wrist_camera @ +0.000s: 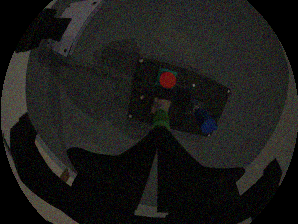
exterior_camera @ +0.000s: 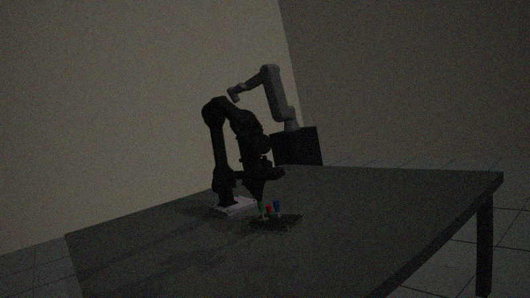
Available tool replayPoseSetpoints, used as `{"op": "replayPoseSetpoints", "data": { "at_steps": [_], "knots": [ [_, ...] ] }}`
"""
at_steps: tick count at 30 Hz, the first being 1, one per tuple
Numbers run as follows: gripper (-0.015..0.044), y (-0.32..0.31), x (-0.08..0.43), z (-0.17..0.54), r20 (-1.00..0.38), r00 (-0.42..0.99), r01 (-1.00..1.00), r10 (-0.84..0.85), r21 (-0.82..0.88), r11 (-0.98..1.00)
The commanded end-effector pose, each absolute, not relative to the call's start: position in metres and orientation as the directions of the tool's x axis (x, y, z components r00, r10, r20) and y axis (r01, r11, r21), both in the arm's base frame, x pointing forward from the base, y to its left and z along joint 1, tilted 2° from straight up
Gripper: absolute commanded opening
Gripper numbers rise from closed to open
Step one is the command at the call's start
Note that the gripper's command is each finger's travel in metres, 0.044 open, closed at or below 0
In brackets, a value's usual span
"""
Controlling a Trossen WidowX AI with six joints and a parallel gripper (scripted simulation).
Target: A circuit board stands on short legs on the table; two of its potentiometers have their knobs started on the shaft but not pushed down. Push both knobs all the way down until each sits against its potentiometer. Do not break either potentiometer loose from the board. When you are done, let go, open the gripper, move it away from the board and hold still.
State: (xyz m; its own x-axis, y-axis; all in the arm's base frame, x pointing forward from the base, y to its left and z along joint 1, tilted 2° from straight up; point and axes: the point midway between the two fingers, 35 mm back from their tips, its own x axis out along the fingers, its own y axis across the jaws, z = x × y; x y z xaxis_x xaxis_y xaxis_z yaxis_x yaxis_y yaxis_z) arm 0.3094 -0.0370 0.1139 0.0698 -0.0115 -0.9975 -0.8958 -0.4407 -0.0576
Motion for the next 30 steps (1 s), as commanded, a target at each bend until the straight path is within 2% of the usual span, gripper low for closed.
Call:
{"op": "replayPoseSetpoints", "data": {
  "at_steps": [1, 30],
  "knots": [
    [0.0, -0.037, 0.311, 0.107, -0.998, 0.066, -0.895, -0.006, -0.057, -0.443],
    [0.0, -0.037, 0.311, 0.096, -0.998, 0.066, -0.895, -0.006, -0.057, -0.443]
  ]
}}
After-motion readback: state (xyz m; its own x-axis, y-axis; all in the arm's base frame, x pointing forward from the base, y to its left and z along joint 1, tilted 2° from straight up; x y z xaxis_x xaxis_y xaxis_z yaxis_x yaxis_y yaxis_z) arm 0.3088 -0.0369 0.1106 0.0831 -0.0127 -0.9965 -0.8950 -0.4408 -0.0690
